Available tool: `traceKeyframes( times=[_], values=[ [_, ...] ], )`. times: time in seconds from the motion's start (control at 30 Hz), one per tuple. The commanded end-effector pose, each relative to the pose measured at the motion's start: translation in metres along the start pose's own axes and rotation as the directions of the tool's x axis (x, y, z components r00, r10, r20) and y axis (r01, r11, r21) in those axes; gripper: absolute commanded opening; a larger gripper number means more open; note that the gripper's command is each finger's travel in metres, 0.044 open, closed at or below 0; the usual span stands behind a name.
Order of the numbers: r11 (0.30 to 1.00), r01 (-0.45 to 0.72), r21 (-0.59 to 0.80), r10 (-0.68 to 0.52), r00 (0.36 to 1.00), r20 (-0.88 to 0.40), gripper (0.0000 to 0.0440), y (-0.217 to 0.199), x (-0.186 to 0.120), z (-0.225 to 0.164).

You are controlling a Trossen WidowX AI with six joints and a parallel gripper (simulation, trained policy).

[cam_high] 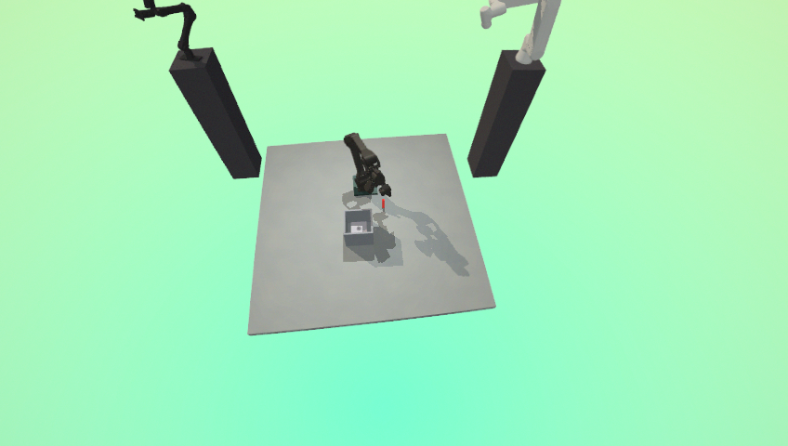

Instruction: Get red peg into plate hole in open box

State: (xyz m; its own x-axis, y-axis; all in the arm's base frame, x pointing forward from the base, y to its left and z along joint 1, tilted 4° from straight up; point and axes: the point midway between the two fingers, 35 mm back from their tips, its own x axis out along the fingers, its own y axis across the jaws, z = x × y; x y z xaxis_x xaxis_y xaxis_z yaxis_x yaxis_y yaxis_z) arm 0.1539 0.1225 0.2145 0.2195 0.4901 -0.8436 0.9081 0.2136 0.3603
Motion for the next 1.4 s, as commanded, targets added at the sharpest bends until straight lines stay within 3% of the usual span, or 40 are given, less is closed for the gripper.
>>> traceKeyframes(
  times=[0.0,0.5,1.13,1.27,1.37],
  values=[
    [0.998,0.064,0.019,-0.064,0.998,0.023,0.0439,-0.004,0.013,0.009],
    [0.961,0.27,0.066,-0.274,0.96,0.056,0.044,-0.025,0.056,0.028],
    [0.912,0.391,0.124,-0.403,0.911,0.089,0.0438,-0.054,0.102,0.051],
    [0.909,0.398,0.126,-0.411,0.906,0.103,0.0395,-0.057,0.111,0.056],
    [0.908,0.4,0.122,-0.413,0.904,0.11,0.0322,-0.057,0.116,0.059]
  ],
)
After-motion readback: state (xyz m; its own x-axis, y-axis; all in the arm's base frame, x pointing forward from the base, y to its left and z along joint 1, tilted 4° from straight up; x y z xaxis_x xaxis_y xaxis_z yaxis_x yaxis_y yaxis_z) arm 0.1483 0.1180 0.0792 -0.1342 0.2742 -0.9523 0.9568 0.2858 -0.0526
